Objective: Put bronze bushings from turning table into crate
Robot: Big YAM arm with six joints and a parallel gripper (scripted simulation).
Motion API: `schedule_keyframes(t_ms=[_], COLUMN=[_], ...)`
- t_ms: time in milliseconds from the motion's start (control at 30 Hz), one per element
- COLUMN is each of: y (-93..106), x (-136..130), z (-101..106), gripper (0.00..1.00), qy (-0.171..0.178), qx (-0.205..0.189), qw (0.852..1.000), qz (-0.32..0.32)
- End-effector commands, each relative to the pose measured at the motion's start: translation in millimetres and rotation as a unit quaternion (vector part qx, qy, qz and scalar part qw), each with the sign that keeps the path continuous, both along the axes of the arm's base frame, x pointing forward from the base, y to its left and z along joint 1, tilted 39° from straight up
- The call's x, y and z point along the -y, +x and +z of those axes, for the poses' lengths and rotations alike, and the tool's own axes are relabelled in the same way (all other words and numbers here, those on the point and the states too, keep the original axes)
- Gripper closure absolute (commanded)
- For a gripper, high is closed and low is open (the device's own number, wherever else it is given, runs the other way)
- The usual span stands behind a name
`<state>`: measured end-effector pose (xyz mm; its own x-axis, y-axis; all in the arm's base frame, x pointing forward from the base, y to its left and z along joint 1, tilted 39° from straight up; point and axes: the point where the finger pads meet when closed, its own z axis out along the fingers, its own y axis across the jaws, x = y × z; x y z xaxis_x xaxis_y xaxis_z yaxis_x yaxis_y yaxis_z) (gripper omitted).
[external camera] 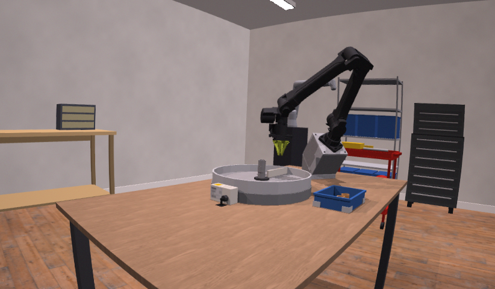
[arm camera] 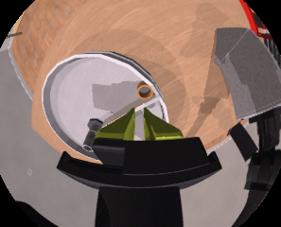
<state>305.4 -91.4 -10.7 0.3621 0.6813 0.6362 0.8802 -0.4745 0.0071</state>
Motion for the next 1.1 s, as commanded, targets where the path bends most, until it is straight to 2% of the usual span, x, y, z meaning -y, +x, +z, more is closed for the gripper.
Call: schedule_keyframes(t_ms=[0,1067], y=[9.9,11.2], x=[13.1,18.5], z=[9.9,7.1], gripper=[0.88,0.88], qy=[-0.013,-0.013], qx=[0.016,0.017], qw=[1.000,1.000], qz=[-0.010,-0.012])
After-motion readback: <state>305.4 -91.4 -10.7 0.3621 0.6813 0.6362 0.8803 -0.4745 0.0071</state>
